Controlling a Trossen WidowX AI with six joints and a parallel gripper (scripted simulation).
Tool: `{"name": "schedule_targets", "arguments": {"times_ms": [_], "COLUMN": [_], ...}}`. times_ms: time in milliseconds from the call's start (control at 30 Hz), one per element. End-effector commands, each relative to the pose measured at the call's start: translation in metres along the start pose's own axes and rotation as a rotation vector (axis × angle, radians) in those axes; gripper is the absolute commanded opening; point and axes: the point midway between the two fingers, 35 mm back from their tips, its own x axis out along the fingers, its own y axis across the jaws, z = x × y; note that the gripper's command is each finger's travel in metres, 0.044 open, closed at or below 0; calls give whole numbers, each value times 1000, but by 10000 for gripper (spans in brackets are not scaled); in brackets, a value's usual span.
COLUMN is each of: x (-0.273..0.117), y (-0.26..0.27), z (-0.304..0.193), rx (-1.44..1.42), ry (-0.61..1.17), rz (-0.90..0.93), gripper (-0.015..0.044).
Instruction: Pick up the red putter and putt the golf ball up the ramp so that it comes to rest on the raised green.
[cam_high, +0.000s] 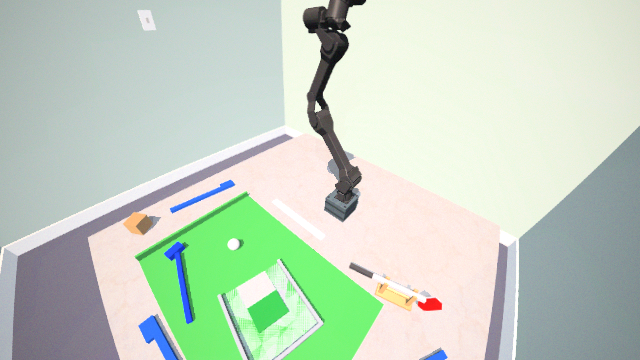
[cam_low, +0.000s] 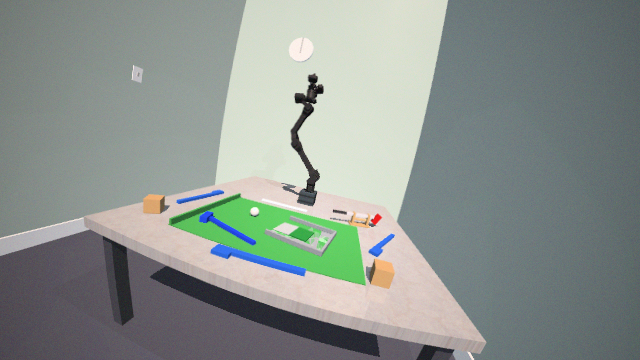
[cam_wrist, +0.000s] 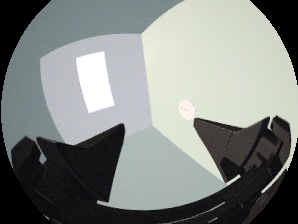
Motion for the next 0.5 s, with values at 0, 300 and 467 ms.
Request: {"name": "schedule_targets", "arguments": {"times_ms": [0,300,467], "x": [0,-11,-38], "y": [0,13,25], "z": [1,121,201], "rx": [3,228,379], "ry": [-4,-289,-480], "rz": [1,95,206], "gripper": [426,440,440]}}
